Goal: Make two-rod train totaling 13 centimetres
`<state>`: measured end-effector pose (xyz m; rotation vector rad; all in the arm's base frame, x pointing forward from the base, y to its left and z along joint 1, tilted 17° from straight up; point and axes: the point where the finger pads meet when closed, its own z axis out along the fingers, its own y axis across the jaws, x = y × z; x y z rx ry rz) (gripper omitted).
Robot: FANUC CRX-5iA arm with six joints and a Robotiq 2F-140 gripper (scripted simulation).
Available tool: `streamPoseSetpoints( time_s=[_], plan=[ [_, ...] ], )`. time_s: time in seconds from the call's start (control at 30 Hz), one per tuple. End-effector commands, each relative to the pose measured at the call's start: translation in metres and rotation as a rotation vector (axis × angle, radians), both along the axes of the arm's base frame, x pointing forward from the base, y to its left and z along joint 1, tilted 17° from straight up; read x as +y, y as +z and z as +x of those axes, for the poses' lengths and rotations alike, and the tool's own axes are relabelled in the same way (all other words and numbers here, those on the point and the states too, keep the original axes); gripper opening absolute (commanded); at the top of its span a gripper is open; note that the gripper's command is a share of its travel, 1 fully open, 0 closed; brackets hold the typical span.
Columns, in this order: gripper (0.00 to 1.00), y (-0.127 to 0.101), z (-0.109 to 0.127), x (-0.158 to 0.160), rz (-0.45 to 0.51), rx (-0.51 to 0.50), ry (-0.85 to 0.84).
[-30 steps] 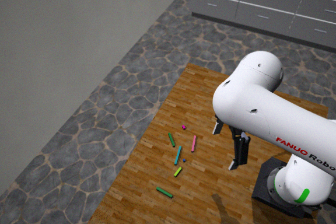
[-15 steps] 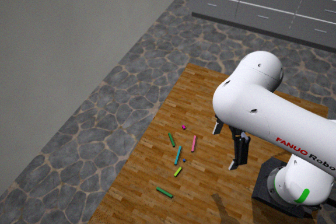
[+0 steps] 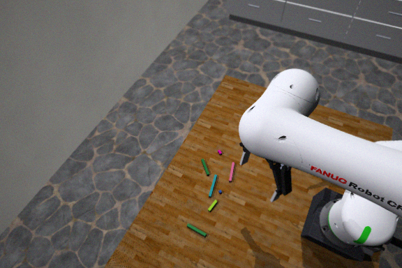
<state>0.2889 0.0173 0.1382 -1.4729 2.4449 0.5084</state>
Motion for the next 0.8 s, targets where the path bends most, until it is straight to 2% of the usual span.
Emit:
streamPoseSetpoints(
  time_s=[0.0, 0.07, 0.17, 0.2, 0.27, 0.3, 0.37, 0.4, 0.47, 0.5, 0.57, 0.6, 0.7, 0.73, 0.77],
  plan=[
    [1.00, -0.008, 0.008, 0.003, 0.004, -0.037, 0.087],
    [1.00, -0.021, 0.017, 0.007, -0.003, -0.089, 0.208],
    [1.00, -0.025, 0.021, 0.009, -0.006, -0.107, 0.251],
    [1.00, -0.033, 0.026, 0.012, -0.011, -0.140, 0.331],
    [1.00, -0.034, 0.027, 0.012, -0.012, -0.143, 0.336],
    [1.00, -0.043, 0.033, 0.015, -0.017, -0.177, 0.420],
    [1.00, -0.043, 0.033, 0.016, -0.018, -0.180, 0.427],
    [1.00, -0.052, 0.038, 0.019, -0.023, -0.213, 0.508],
    [1.00, -0.053, 0.039, 0.019, -0.024, -0.219, 0.521],
    [1.00, -0.062, 0.044, 0.023, -0.029, -0.250, 0.599],
    [1.00, -0.062, 0.044, 0.023, -0.029, -0.250, 0.599],
    [1.00, -0.071, 0.049, 0.026, -0.035, -0.286, 0.689],
    [1.00, -0.075, 0.051, 0.027, -0.037, -0.297, 0.718],
    [1.00, -0.085, 0.056, 0.031, -0.042, -0.333, 0.809],
    [1.00, -0.086, 0.056, 0.031, -0.043, -0.337, 0.819]
  ],
)
